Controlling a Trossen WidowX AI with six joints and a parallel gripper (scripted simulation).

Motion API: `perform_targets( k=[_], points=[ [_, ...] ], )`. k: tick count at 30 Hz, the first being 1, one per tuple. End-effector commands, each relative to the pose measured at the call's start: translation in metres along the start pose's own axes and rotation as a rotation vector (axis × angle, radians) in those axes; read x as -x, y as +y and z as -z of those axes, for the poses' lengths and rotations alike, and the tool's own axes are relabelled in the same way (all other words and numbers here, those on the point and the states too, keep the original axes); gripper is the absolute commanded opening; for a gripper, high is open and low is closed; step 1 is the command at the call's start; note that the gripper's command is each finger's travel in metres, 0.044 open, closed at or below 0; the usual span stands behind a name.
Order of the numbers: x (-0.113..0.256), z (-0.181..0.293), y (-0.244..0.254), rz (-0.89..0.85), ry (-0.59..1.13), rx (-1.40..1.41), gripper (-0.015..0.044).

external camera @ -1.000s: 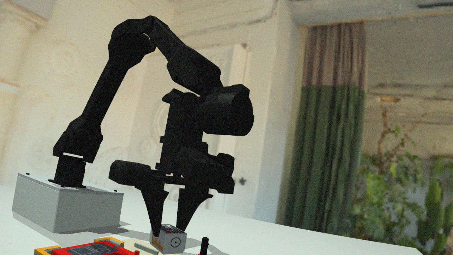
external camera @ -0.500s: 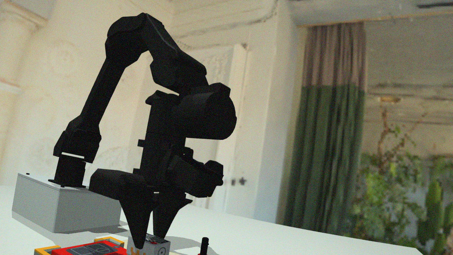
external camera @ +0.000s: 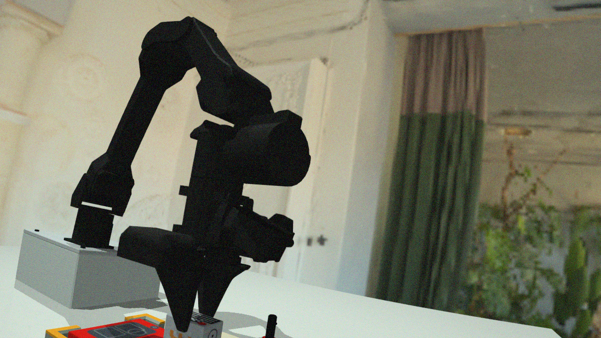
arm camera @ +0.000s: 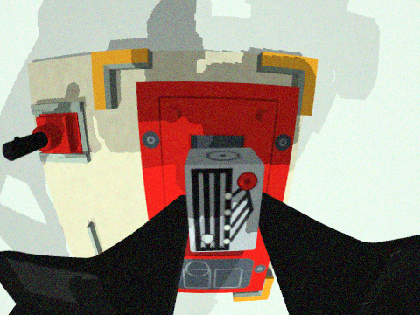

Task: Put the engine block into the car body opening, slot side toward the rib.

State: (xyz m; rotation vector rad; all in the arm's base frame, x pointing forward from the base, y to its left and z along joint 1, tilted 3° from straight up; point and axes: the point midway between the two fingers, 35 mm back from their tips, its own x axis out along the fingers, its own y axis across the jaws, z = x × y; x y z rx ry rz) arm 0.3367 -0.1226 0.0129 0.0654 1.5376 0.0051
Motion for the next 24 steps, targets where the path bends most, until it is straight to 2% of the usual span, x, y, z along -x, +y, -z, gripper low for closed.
perform_targets(
  k=[1,24],
  points=[
    [-0.0001,-0.0002,-0.0002,0.0,-0.002,0.016,0.0158],
    [-0.0002,-0.0006,0.0004,0.0,-0.002,-0.105,0.0158]
  ],
)
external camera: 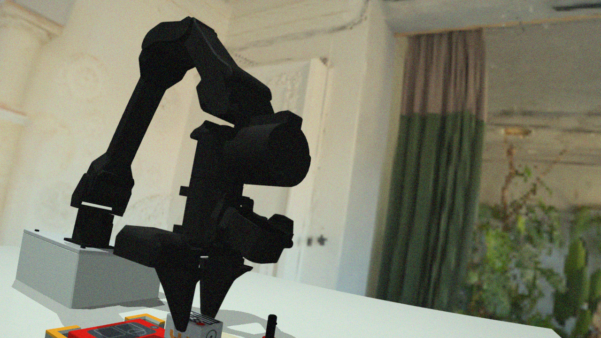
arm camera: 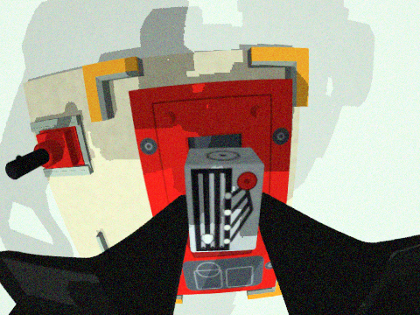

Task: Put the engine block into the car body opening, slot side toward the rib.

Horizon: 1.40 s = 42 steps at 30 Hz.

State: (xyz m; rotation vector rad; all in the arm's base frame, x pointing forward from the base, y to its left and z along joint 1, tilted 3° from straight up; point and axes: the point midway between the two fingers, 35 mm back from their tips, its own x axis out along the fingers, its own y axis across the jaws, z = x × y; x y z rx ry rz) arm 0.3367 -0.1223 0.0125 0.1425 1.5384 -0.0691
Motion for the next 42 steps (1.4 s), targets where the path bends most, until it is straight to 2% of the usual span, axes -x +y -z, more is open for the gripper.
perform_targets(
  k=[1,14,19,30,36,42],
  points=[
    [0.0002,-0.0006,0.0002,0.0,-0.003,-0.008,0.0158],
    [0.0002,-0.0007,0.0004,0.0,-0.003,0.211,0.0158],
    [0.0002,-0.0006,0.0004,0.0,-0.003,0.181,0.0158],
    [0.0006,-0.001,0.0007,0.0,-0.003,-0.089,0.0158],
    [0.0006,-0.001,0.0007,0.0,-0.003,-0.059,0.0158],
    [0.0006,-0.0012,0.0006,0.0,-0.003,0.112,0.0158]
  ],
)
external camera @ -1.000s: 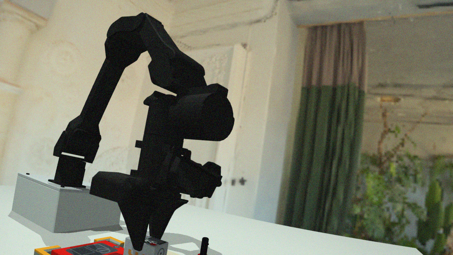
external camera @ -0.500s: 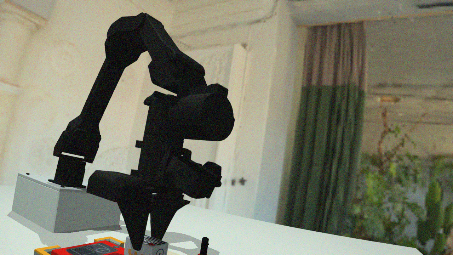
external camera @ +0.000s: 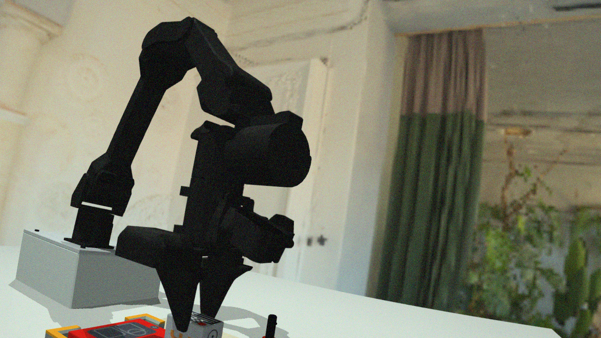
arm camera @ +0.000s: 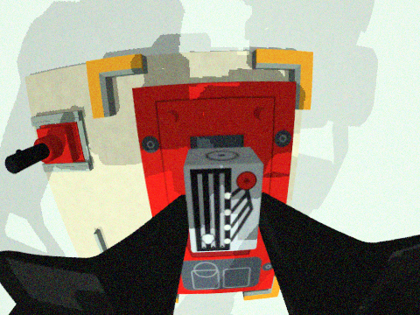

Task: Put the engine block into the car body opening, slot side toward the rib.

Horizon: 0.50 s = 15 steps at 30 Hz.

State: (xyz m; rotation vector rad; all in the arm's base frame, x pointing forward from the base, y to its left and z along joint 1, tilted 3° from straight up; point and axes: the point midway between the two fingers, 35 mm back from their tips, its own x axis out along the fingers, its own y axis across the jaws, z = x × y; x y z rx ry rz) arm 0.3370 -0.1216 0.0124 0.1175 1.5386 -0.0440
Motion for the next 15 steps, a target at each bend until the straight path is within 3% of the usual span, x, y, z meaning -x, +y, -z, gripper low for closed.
perform_targets(
  k=[1,8,15],
  points=[
    [0.0007,-0.001,-0.0001,0.001,-0.003,0.114,0.0158],
    [0.0007,-0.001,-0.0001,0.001,-0.003,0.164,0.0158],
    [0.0007,-0.0011,-0.0001,0.001,-0.003,0.039,0.0158]
  ],
)
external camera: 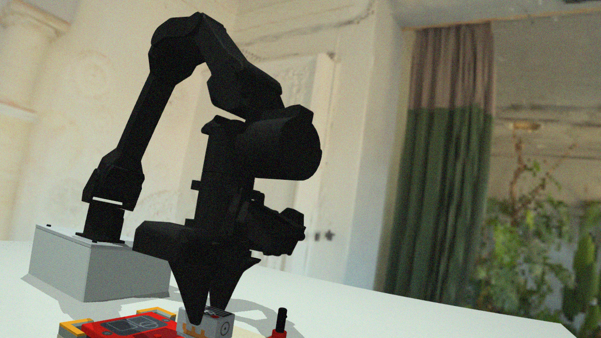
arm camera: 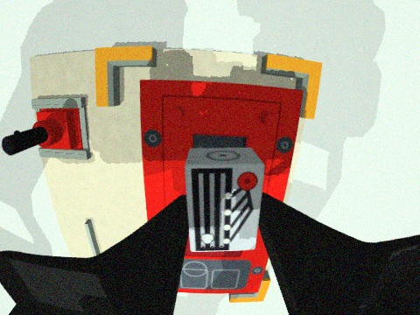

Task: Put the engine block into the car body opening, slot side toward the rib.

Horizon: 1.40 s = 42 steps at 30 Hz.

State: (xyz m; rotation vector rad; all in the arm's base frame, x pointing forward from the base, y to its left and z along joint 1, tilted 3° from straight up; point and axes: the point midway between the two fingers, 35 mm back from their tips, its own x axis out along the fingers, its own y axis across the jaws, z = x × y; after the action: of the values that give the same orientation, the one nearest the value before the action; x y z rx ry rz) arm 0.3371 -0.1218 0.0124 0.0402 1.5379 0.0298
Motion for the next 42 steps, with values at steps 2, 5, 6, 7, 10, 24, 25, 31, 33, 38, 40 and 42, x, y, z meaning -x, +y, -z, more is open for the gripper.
perform_targets(
  k=[2,5,6,7,10,24,25,31,33,38,40,42],
  points=[
    [0.0008,-0.001,-0.0001,0.0,-0.003,-0.118,0.0158],
    [0.0008,-0.001,-0.0001,0.0,-0.003,-0.14,0.0158],
    [0.0008,-0.001,-0.0001,0.0,-0.003,-0.14,0.0158],
    [0.0008,-0.001,-0.0001,0.0,-0.003,-0.14,0.0158],
    [0.0008,-0.001,-0.0001,0.0,-0.003,-0.146,0.0158],
    [0.0013,-0.0014,-0.0003,0.0,-0.003,-0.057,0.0158],
    [0.0013,-0.0014,-0.0003,0.0,-0.003,-0.035,0.0158],
    [-0.0002,-0.0014,-0.0003,0.0,-0.003,0.039,0.0158],
    [-0.0004,-0.0014,-0.0003,0.0,-0.003,0.027,0.0158],
    [-0.001,-0.0014,-0.0003,0.0,-0.003,-0.058,0.0158],
    [-0.0013,-0.0014,-0.0003,0.0,-0.003,-0.106,0.0158],
    [-0.0017,-0.0014,-0.0003,0.0,-0.003,-0.143,0.0158]
  ],
)
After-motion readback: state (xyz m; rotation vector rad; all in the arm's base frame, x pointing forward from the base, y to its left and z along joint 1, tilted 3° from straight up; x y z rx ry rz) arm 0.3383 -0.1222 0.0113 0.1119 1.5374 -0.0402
